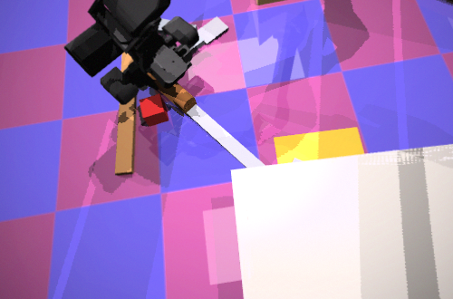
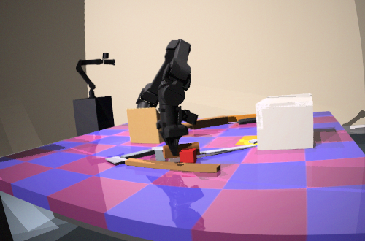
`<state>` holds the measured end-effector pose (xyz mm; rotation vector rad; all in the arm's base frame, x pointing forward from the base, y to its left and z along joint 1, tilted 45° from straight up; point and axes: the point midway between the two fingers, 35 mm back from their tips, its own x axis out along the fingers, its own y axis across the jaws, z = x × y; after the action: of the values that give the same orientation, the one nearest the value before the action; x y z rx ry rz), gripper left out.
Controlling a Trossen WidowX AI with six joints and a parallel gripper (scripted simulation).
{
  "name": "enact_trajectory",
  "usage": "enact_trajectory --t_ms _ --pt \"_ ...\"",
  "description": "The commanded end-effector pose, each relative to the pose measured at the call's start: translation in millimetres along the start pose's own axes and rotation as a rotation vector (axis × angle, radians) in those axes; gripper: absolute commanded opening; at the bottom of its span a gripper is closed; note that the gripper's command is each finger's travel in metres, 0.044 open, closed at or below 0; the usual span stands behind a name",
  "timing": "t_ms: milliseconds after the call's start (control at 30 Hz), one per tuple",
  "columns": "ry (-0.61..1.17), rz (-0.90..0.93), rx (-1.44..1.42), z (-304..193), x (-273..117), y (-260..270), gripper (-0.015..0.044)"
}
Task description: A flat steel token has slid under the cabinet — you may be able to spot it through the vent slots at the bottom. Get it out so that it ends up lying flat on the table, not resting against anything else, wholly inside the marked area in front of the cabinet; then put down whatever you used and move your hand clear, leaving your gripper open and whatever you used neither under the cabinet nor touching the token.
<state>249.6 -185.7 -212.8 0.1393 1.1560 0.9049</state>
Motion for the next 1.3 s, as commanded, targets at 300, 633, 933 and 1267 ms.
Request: enact_trajectory --t_ms 300,633,933,1267 --pt "0.000 0.000 0.000 0 0 0 0.0000" --pt "0.000 0.000 0.000 -12 1 0 0.0000" --pt "0.001 0.000 0.001 -27 1 -1 0.0000" --pt "0.002 -0.001 0.001 -43 0 -1 0.0000"
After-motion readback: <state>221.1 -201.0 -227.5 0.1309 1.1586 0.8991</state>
